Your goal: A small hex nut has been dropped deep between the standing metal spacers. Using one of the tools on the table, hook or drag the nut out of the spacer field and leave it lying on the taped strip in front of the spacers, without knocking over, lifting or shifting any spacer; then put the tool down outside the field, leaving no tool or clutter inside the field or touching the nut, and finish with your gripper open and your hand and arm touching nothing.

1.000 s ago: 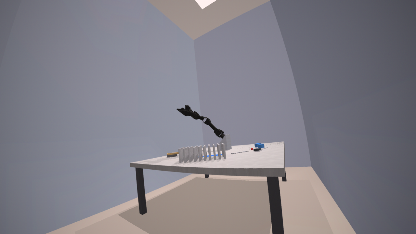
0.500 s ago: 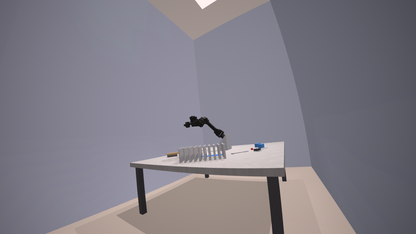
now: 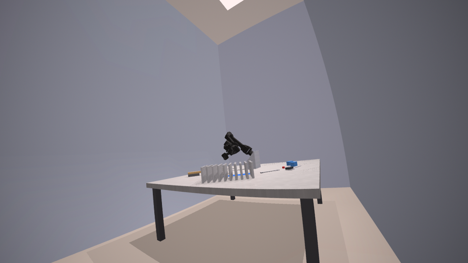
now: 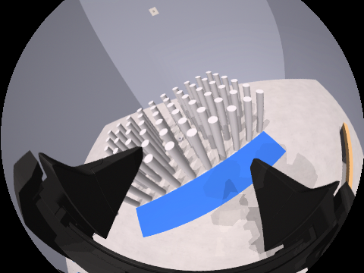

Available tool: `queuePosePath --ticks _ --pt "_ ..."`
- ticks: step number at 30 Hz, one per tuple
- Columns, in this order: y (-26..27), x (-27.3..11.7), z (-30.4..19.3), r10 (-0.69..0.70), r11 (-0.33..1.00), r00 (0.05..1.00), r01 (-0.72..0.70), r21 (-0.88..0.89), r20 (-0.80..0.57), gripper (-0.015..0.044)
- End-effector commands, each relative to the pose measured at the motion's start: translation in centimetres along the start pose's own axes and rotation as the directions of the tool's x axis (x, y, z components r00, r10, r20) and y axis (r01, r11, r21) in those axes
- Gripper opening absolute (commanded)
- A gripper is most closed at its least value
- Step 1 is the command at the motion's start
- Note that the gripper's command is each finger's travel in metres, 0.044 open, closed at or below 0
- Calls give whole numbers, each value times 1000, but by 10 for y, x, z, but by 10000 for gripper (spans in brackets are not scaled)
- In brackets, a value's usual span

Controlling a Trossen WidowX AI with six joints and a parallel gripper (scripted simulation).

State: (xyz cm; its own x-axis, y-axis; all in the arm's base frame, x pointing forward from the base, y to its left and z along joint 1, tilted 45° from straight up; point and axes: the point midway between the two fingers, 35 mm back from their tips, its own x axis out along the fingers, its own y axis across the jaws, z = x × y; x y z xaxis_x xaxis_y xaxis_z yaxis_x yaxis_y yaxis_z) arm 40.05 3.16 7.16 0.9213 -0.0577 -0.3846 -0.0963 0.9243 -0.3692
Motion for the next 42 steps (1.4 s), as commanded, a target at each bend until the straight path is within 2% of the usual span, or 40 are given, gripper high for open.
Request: queuePosePath --ticks 1,32,37,42 --pt "1 0 -6 4 1000 1000 -4 26 -8 440" --pt "-2 0 -6 -1 1000 1000 1 14 -12 440" --pt "-71 2 -7 -132 948 984 89 -305 -124 440" --pt "-138 -13 -10 -243 815 941 65 -576 -237 440"
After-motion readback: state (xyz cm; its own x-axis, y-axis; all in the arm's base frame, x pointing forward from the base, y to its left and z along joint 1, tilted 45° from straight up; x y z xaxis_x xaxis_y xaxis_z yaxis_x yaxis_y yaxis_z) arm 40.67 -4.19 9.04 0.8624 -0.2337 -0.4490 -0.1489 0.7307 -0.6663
